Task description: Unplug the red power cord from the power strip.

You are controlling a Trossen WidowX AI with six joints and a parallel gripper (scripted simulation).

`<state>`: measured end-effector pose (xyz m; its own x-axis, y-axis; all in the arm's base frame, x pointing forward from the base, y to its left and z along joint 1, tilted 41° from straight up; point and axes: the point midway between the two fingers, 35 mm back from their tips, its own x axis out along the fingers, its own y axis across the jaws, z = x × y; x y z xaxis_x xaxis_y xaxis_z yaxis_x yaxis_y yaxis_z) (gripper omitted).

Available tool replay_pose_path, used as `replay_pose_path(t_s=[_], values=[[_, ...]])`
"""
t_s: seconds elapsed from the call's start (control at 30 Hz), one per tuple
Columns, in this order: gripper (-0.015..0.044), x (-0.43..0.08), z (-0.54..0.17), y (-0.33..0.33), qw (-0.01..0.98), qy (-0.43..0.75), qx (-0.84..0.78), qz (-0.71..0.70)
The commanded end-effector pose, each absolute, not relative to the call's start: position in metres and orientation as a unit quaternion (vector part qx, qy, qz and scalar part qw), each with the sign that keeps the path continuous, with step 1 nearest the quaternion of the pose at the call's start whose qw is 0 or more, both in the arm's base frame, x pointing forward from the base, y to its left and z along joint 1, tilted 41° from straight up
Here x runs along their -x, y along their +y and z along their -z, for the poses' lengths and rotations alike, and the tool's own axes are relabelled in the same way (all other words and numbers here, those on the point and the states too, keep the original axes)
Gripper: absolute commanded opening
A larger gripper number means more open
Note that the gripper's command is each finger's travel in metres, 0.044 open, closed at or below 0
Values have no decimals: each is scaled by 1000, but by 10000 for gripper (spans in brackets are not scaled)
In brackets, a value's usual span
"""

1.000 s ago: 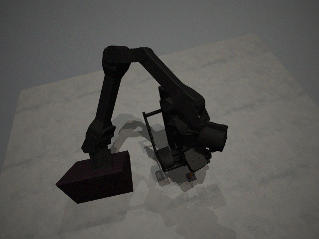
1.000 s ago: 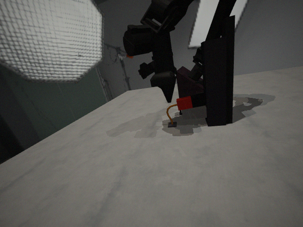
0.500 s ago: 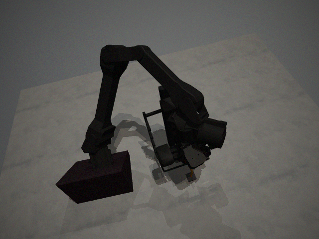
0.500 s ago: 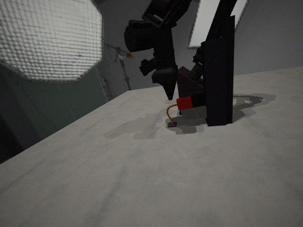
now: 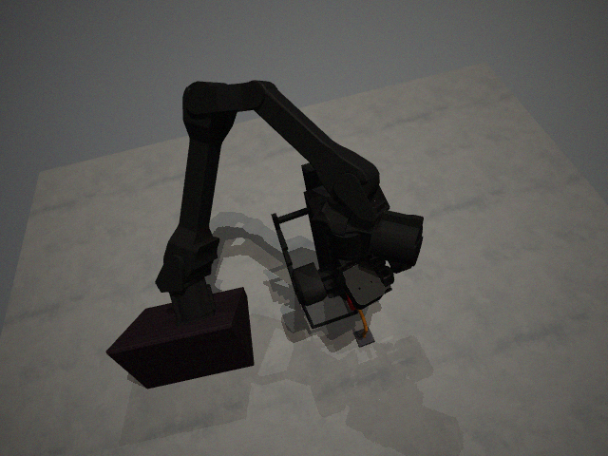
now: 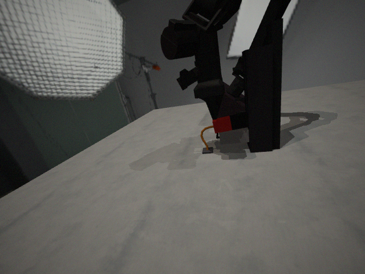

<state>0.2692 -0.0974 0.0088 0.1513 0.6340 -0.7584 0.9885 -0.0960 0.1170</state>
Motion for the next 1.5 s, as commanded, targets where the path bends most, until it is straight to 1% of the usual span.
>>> replay_pose_path(t_s=[0.0, 0.5, 0.6, 0.9, 0.93, 1.47], values=[[160, -268, -12, -92, 318, 591, -688, 275], [160, -270, -4, -83, 318, 591, -689, 275], [81, -270, -5, -85, 320, 592, -687, 275], [21, -270, -5, -85, 320, 592, -687, 275], [0, -270, -5, -85, 320, 592, -687, 275], [0, -272, 8, -103, 320, 591, -687, 276]])
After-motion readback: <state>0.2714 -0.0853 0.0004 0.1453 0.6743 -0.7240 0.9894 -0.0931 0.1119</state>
